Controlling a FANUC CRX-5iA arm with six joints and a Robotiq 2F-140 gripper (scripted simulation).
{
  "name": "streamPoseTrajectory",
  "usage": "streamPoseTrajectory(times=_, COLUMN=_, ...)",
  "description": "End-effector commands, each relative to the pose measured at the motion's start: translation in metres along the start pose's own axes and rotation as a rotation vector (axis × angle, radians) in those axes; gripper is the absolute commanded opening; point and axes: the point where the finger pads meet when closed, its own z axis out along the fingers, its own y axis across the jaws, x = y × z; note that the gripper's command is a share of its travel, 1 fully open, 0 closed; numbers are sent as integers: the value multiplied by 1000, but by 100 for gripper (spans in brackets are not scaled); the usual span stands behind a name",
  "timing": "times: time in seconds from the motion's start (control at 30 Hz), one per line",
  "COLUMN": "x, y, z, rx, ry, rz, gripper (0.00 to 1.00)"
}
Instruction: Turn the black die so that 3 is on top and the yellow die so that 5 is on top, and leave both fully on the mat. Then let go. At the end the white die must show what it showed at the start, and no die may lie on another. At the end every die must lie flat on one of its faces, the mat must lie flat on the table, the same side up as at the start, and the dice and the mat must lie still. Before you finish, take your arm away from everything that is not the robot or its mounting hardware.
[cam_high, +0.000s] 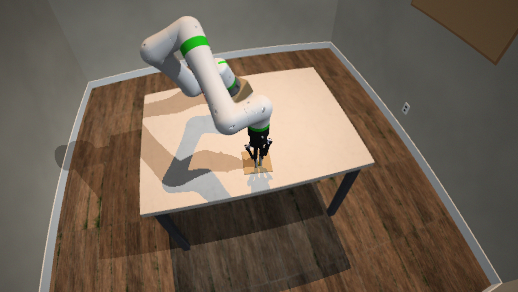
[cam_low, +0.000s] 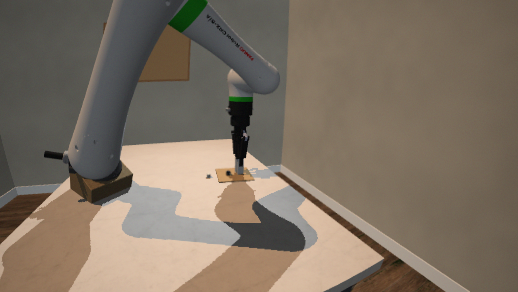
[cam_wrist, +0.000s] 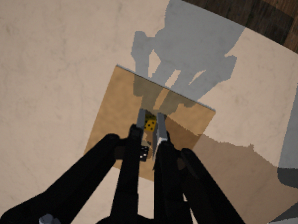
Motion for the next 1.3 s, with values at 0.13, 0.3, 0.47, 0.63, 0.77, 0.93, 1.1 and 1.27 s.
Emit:
streamPoseTrajectory(times=0.13, x=0, y=0, z=0, rx=0, ry=0, rz=0, gripper=7)
streamPoseTrajectory(times=0.3, x=0, y=0, z=0, rx=0, ry=0, rz=0, gripper=7)
streamPoseTrajectory(times=0.47, x=0, y=0, z=0, rx=0, ry=0, rz=0, gripper=7)
streamPoseTrajectory(times=0.63, x=0, y=0, z=0, rx=0, ry=0, rz=0, gripper=7)
streamPoseTrajectory(times=0.77, x=0, y=0, z=0, rx=0, ry=0, rz=0, gripper=7)
streamPoseTrajectory(times=0.93, x=0, y=0, z=0, rx=0, ry=0, rz=0, gripper=7)
streamPoseTrajectory(times=1.1, x=0, y=0, z=0, rx=0, ry=0, rz=0, gripper=7)
streamPoseTrajectory(times=1.27, x=0, y=0, z=0, rx=0, ry=0, rz=0, gripper=9)
